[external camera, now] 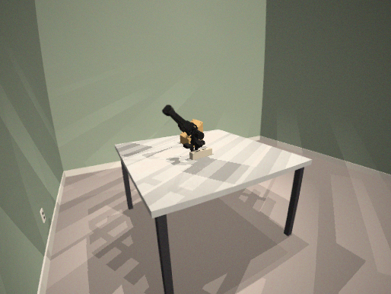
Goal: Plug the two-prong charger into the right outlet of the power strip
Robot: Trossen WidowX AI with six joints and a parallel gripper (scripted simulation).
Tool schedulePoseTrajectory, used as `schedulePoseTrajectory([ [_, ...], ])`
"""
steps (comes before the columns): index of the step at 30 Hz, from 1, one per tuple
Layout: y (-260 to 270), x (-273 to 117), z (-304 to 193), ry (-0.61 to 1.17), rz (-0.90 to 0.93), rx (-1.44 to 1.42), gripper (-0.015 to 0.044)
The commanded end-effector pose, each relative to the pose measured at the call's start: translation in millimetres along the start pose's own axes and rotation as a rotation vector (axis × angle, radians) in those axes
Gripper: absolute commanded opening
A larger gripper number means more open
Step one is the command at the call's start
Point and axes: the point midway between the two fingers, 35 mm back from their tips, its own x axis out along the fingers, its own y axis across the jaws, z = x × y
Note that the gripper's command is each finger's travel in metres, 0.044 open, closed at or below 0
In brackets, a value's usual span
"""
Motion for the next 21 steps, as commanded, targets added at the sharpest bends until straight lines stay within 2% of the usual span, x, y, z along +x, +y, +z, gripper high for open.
schedulePoseTrajectory([
  [1, -0.6, -1.1, 8.5, -0.016, 0.001, 0.016, 0.0],
  [21, -0.8, -2.2, 12.3, -0.016, 0.001, 0.016, 0.0],
])
